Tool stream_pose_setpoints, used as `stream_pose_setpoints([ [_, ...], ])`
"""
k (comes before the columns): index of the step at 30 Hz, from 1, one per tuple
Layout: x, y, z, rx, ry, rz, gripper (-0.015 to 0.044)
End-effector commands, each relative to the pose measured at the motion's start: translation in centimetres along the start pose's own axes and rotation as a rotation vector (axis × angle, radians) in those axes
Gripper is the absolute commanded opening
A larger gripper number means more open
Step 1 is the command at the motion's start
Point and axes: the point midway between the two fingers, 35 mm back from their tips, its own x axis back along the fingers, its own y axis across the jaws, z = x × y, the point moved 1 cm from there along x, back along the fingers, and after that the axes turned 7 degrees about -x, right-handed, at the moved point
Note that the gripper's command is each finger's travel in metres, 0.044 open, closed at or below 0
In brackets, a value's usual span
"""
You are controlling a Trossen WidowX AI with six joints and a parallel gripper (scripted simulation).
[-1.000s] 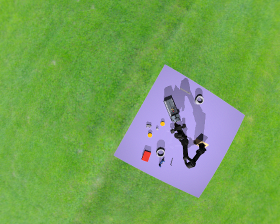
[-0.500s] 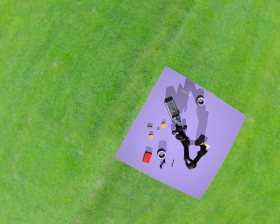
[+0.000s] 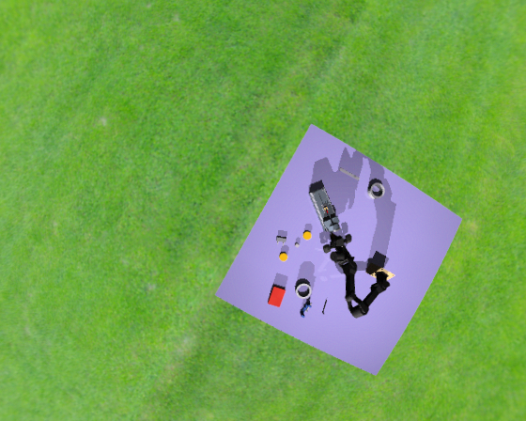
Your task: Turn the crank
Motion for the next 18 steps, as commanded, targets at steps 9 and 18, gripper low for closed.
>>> stream_pose_setpoints([
  [9, -0.48, -0.98, 0.35, -0.003, 0.009, 0.017, 0.0000],
  [18, -0.52, -1.18, 0.37, -0.003, 0.009, 0.017, 0.0000],
])
